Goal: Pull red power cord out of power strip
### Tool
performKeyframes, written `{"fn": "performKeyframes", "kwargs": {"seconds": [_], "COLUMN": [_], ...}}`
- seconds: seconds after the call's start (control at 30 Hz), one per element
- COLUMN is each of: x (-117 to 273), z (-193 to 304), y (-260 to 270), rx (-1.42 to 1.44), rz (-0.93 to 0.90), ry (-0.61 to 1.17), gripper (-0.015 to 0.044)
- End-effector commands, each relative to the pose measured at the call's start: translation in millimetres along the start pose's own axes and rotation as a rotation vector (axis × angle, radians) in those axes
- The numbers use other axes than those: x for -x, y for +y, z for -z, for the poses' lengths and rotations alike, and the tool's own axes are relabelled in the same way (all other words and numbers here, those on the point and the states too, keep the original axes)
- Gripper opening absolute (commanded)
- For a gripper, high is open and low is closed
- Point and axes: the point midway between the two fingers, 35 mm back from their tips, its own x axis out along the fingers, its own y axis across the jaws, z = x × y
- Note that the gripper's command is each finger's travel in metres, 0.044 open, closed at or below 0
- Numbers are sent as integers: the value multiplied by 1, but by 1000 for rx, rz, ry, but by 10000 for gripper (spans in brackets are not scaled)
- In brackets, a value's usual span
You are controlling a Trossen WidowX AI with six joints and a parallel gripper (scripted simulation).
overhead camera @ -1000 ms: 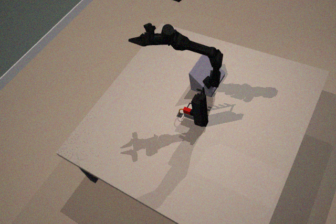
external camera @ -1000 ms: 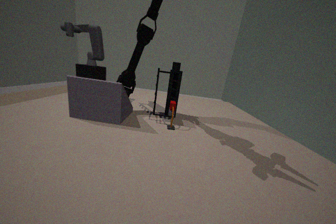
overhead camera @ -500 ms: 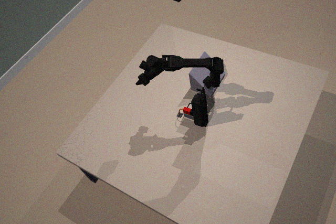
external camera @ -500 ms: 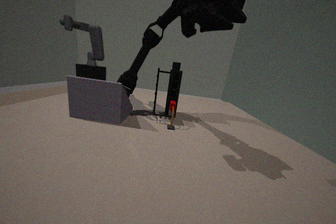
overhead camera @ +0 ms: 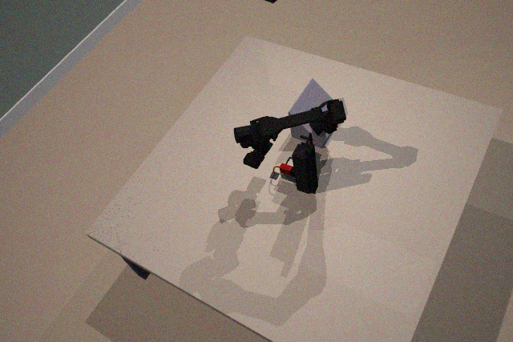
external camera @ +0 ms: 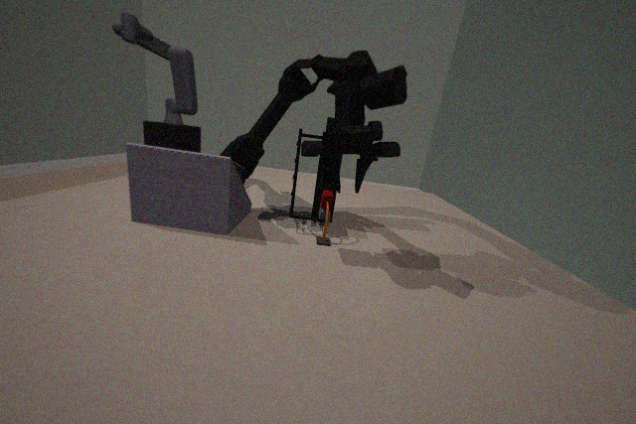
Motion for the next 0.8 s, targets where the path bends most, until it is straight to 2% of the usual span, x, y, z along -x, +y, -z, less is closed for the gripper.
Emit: {"fn": "performKeyframes", "kwargs": {"seconds": [0.0,0.77], "x": [-19,-19], "z": [37,69], "y": [-24,-27], "rx": [-8,-12], "rz": [99,121], "ry": [134,164], "gripper": [160,160]}}
